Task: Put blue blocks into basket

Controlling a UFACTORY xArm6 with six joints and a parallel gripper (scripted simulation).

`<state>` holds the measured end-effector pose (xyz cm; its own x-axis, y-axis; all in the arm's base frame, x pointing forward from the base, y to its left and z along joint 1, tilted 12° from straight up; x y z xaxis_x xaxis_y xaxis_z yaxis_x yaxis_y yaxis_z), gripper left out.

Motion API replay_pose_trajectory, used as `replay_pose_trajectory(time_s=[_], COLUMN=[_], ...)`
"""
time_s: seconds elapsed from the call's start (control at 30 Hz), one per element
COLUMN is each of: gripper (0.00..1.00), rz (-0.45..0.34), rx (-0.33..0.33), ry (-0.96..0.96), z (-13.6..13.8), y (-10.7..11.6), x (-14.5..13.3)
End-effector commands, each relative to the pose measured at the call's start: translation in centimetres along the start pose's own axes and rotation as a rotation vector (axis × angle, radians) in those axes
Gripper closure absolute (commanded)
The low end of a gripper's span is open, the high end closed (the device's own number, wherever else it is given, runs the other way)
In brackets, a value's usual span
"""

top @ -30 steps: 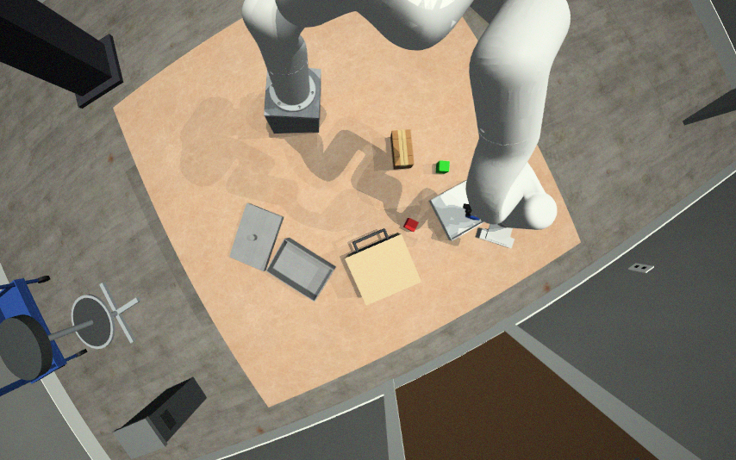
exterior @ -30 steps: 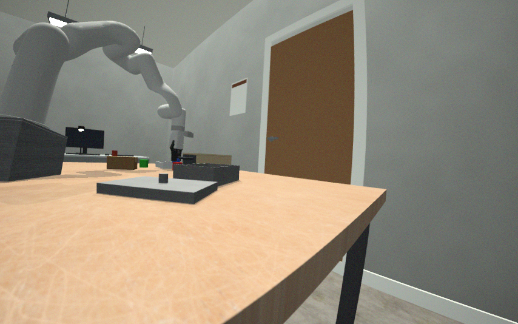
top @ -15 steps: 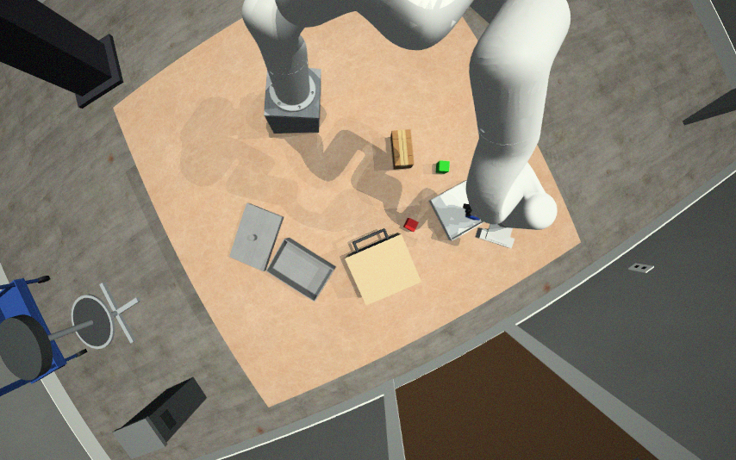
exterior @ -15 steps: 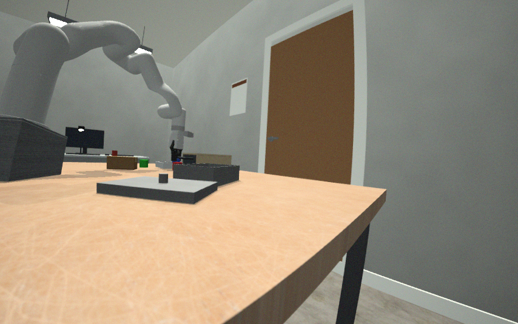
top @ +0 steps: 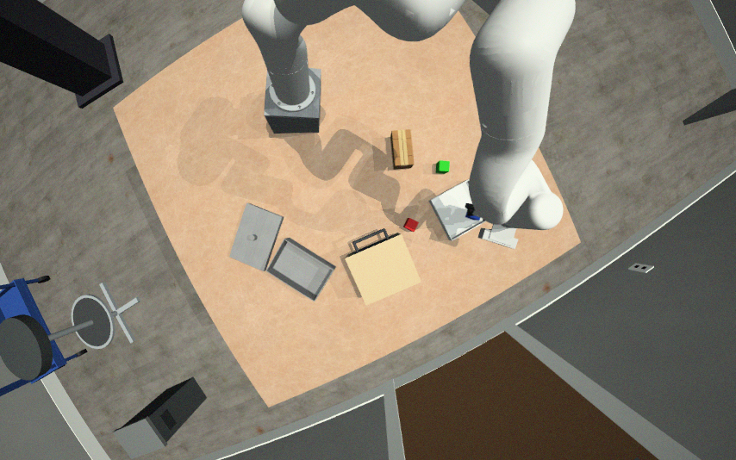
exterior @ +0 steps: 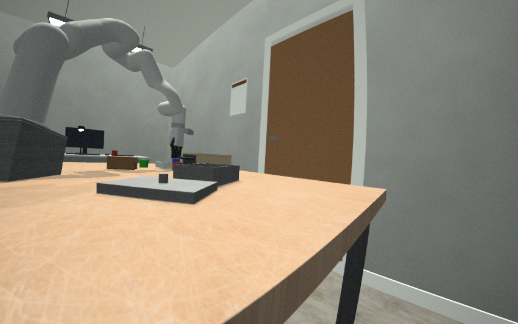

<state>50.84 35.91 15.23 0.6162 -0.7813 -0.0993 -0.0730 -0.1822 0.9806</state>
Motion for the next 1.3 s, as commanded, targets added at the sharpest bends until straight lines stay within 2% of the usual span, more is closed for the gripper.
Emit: replay_pose_trajectory(time_s=[0.0, 0.8, 1.27], gripper=[0.49, 0.49, 0.49], rz=[0.0, 0.0, 0.0], rx=[0.006, 0.006, 0.006], ry=[0.0, 0.0, 0.0], z=[-0.1, -0.1, -0.1], y=[1.5, 10.0, 11.8], x=[0.0, 0.0, 0.0])
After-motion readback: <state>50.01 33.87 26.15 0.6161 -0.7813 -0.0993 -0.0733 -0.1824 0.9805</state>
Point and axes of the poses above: the point where the finger pads meet when closed, its own y axis back along the fingers, its own z axis across the jaws, x = y × z, the point moved 10 cm from there along y, back along the fingers, and after that the axes turned 14 degrees about -y, right-handed, at the moved point
